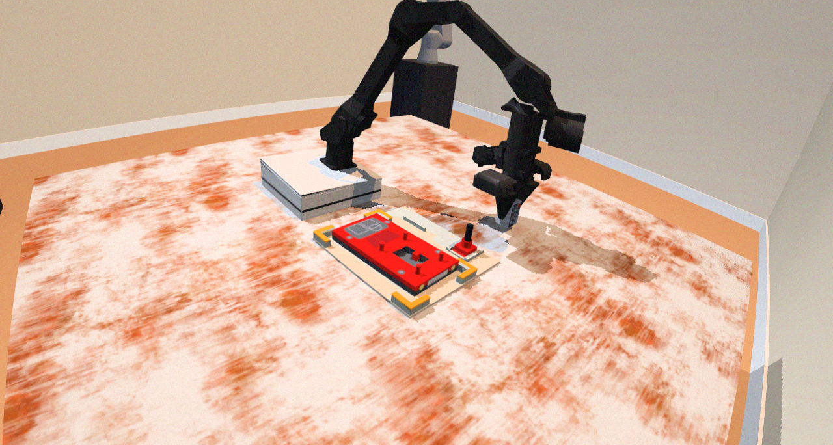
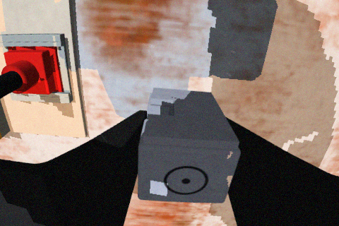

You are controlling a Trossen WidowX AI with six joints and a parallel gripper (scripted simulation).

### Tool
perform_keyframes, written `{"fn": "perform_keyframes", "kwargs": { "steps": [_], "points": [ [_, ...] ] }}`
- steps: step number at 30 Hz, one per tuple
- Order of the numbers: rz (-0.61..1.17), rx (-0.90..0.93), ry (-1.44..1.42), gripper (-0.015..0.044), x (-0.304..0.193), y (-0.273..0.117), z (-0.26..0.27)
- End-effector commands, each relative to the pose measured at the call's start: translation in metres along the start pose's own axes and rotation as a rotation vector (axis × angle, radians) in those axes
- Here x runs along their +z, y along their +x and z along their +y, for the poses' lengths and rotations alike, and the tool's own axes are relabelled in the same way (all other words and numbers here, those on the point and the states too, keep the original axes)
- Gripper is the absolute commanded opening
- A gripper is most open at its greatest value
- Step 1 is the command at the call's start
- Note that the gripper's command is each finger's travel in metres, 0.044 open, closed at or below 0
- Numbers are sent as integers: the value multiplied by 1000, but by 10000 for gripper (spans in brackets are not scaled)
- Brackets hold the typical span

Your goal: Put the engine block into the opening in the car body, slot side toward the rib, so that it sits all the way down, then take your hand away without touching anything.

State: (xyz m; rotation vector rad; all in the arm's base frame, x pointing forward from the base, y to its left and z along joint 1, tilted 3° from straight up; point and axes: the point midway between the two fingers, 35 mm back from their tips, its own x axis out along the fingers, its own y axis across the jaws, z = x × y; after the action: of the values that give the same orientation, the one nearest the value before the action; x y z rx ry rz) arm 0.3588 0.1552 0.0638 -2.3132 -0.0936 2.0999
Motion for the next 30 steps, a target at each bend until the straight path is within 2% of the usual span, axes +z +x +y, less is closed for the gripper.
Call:
{"fn": "perform_keyframes", "kwargs": {
  "steps": [1,30],
  "points": [
    [-16,6,-3,0,3,9,1],
    [-16,6,-3,0,4,35,2]
  ]
}}
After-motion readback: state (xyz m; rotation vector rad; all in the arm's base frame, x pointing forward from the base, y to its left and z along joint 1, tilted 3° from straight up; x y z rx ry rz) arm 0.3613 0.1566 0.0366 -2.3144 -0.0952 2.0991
